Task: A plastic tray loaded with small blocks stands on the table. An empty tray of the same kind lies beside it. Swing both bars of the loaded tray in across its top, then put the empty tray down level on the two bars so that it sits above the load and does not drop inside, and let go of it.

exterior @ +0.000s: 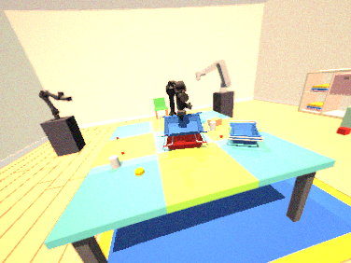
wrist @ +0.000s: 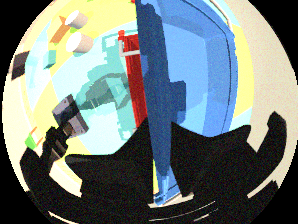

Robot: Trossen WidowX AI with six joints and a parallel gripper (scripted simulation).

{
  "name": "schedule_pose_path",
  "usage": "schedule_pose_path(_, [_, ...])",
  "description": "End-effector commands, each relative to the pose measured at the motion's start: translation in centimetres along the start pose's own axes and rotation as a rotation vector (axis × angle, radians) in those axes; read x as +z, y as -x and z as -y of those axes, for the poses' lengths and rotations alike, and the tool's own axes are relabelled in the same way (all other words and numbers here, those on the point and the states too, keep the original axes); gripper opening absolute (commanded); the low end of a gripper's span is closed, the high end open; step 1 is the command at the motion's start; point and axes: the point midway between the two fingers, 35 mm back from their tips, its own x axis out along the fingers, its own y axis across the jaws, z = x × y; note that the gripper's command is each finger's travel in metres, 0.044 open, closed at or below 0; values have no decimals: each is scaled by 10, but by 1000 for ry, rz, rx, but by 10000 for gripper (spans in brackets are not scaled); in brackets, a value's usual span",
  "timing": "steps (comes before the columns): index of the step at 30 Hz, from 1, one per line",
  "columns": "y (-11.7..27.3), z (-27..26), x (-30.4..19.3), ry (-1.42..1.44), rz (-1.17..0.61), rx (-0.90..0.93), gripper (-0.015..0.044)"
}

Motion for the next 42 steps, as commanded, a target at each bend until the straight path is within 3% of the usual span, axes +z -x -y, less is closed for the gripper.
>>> schedule_pose_path(1, [7, 3, 0, -4, 1, -31, 0])
schedule_pose_path(42, [-40, 1, 1, -4, 1, -31, 0])
